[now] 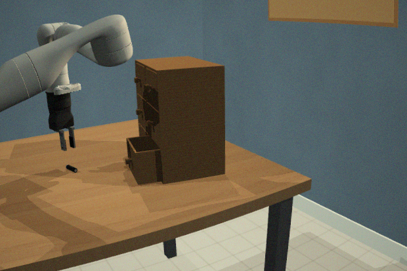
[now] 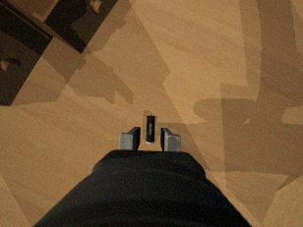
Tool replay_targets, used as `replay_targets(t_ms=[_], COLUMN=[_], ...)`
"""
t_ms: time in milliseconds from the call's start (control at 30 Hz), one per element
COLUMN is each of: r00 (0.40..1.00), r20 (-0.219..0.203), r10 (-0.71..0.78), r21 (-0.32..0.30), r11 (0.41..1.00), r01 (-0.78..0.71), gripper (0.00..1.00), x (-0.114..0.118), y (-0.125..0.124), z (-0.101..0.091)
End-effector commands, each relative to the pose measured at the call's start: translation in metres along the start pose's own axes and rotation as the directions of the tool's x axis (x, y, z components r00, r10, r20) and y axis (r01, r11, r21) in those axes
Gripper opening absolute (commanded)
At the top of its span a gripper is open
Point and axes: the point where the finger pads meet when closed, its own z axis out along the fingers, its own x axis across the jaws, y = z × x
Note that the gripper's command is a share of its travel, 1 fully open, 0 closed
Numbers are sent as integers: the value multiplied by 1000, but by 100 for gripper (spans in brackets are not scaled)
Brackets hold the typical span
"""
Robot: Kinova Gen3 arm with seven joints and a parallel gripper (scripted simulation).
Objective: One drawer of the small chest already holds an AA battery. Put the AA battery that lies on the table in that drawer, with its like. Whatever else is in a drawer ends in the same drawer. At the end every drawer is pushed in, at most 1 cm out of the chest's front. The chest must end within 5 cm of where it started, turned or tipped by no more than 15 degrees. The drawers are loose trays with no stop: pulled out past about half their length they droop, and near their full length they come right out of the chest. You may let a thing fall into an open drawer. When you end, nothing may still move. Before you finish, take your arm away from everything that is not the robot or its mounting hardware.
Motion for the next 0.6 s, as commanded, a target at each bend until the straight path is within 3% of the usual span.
replay_targets(t_ms=[0,567], r00=[1000,1000], r20=[1,1], r10=[0,0], r21=[0,0], r11=[1000,1000], r01=[0,0], gripper=[61,61], x=[0,0], y=[0,0], z=[-1,12])
